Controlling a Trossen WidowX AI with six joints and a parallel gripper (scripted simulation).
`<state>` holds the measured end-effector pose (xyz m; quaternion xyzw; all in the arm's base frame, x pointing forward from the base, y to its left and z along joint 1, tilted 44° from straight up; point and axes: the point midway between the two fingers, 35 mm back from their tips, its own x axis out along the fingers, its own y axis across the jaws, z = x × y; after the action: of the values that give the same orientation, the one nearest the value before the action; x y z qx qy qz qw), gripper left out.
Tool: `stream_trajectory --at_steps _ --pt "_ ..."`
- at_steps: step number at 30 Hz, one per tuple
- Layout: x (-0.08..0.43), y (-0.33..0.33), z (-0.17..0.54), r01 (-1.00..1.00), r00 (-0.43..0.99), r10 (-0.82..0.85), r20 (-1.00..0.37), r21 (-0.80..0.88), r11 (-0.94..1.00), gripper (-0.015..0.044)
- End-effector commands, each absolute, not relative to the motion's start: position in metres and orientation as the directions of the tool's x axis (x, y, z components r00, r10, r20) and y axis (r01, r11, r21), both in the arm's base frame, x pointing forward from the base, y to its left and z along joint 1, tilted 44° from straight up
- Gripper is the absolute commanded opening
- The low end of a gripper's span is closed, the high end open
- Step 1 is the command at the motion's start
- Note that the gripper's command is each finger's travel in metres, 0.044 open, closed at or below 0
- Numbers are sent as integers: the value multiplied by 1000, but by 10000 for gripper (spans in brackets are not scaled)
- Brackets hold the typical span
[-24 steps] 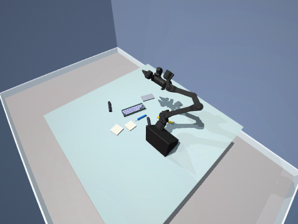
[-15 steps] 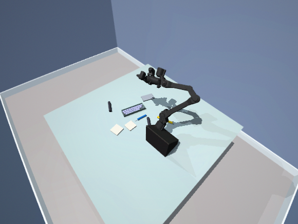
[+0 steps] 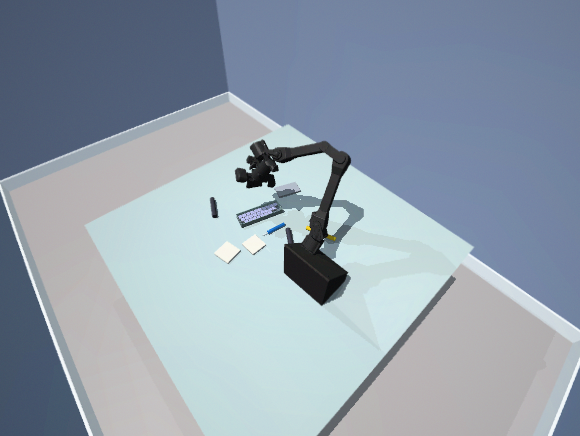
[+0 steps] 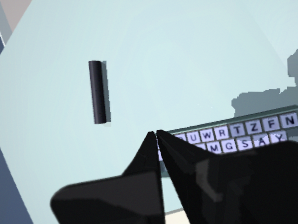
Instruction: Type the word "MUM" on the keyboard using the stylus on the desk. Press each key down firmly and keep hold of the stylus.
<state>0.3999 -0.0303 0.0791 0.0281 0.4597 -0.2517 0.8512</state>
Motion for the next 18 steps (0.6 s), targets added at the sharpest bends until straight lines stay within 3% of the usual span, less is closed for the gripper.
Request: stream_trajectory --at_steps 1,8,18 --pt "396 -37 34 482 262 -504 -823 -341 807 0" --pt "376 -48 -36 413 -23 -670 -742 -617 670 0" --pt "374 -49 -42 399 -45 -685 -727 -642 655 0"
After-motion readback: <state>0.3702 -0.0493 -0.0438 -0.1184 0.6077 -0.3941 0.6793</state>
